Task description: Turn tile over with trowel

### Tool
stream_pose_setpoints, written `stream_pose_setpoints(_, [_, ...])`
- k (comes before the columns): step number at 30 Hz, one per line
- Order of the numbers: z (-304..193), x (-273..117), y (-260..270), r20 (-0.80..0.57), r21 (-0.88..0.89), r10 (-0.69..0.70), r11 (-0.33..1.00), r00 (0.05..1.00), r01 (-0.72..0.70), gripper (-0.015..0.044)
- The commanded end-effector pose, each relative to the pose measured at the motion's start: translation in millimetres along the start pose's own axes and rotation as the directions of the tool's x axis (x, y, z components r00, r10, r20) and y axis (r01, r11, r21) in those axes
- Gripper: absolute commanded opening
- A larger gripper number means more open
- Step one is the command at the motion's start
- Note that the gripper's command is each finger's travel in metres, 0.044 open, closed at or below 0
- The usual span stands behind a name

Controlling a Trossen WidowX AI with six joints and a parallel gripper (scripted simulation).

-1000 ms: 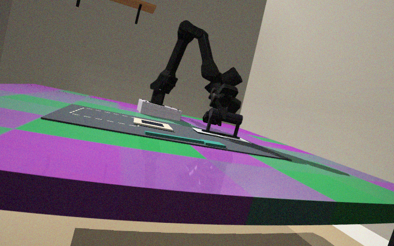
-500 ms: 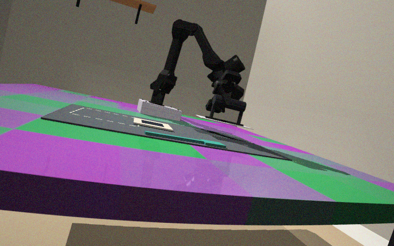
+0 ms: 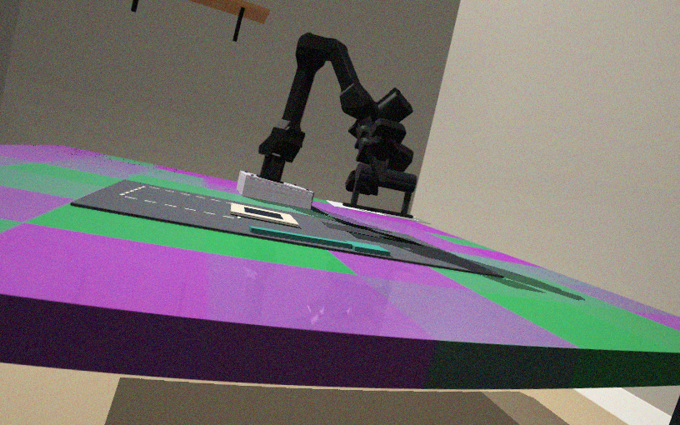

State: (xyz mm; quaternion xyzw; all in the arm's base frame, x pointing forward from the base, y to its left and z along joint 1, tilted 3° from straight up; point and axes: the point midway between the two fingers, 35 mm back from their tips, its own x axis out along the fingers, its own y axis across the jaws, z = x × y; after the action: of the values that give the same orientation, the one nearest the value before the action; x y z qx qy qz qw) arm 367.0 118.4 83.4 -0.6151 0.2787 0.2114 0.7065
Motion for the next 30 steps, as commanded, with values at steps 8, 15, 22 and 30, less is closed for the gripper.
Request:
stream_pose_setpoints(8, [-33,16,-18,0.023,0.038,-0.021,0.999,1.0,0.02,0.0])
stream_pose_setpoints(15, [-57,24,-25,0.033,0.055,-0.032,0.998,0.999,0.03,0.0])
stream_pose_setpoints(22, [-65,28,-27,0.036,0.06,-0.037,0.998,0.999,0.035,0.0])
stream_pose_setpoints(30, [-64,35,-16,0.036,0.059,-0.037,0.998,0.999,0.034,0.0])
